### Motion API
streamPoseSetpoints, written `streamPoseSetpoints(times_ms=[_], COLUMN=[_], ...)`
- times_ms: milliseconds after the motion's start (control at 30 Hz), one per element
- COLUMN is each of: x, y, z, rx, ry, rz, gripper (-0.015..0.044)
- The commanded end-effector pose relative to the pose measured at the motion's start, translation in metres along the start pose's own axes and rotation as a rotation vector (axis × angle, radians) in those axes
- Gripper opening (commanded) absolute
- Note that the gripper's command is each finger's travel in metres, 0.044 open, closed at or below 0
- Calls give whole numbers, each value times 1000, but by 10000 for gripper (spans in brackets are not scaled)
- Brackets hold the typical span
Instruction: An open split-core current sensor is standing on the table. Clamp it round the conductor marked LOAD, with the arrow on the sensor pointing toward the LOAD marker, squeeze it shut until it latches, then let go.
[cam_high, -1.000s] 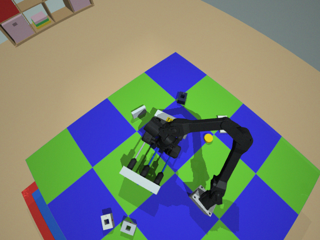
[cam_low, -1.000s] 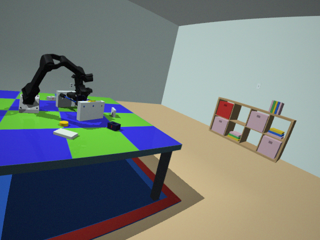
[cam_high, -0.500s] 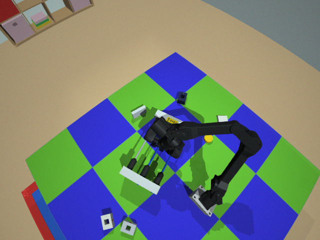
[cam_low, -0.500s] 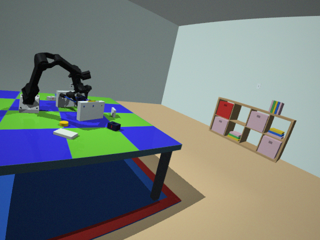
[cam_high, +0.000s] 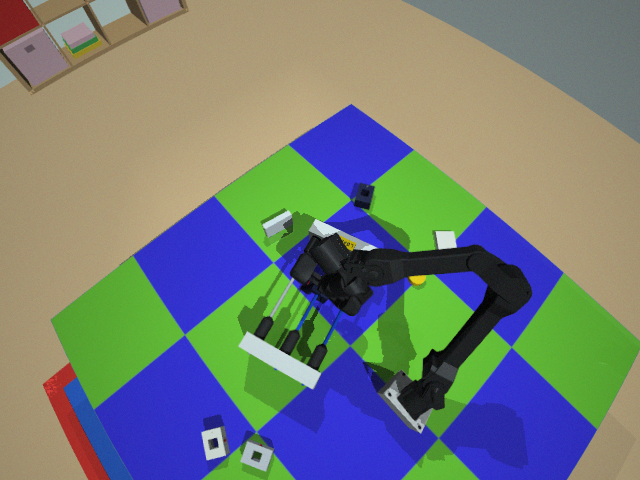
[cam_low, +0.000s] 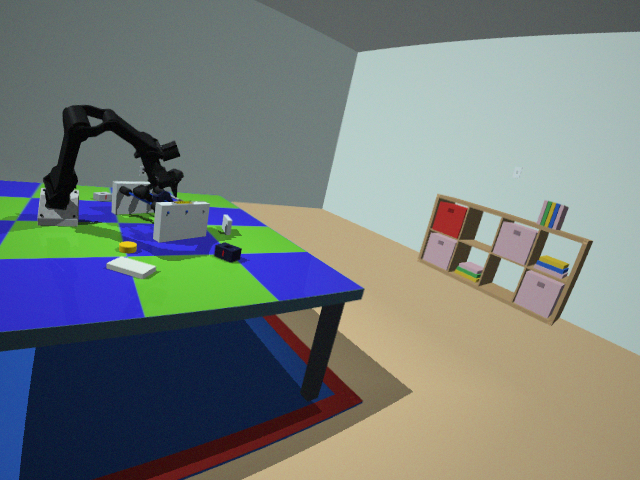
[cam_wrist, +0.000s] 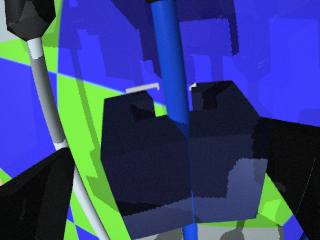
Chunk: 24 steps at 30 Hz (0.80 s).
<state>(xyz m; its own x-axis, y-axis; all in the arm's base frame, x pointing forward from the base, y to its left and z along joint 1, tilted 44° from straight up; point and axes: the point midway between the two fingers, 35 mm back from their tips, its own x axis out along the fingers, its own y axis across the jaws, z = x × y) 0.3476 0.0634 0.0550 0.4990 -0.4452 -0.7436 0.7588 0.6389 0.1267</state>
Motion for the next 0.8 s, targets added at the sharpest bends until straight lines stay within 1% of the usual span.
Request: streamPoseSetpoints(times_ms=[0, 367, 767], x=[9, 17, 10], y=[-3, 6, 19], z=[-2, -2, -2], rx=[-9, -9, -9], ry=[7, 6, 5], rz=[8, 159, 172], gripper=[440, 440, 440])
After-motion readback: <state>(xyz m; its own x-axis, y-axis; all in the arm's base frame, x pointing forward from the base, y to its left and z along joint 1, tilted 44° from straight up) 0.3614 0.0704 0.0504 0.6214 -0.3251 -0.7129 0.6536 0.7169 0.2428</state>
